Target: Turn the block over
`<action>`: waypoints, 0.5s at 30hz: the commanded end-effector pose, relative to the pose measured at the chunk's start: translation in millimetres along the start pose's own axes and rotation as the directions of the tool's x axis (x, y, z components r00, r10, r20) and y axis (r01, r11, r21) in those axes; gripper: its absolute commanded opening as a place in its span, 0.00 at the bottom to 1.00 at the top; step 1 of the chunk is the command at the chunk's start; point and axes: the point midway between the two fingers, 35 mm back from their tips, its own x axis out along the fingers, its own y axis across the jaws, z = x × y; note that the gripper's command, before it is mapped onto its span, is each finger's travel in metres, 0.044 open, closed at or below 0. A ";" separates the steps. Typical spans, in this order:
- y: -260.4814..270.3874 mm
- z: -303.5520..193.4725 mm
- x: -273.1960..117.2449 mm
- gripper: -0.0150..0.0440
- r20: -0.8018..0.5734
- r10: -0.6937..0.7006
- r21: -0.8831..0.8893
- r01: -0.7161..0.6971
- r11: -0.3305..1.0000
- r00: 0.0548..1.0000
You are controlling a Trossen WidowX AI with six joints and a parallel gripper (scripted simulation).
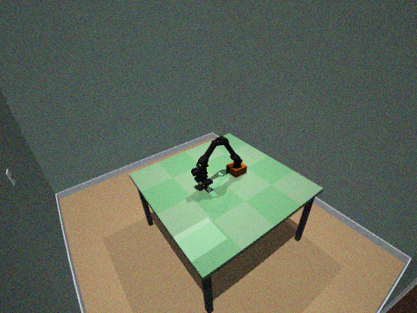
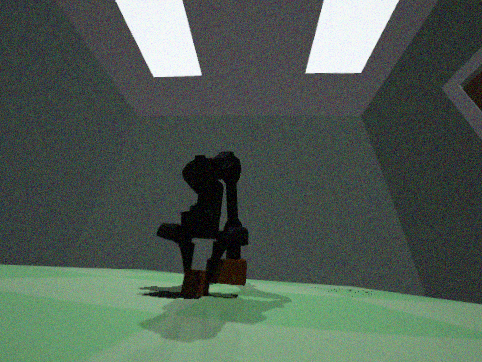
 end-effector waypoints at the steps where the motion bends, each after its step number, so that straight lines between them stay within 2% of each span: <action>1: -0.7 0.3 0.0 0.52 0.002 -0.004 -0.004 0.004 1.000 1.000; 15: -0.7 0.3 0.0 0.36 0.002 -0.004 -0.004 0.004 1.000 1.000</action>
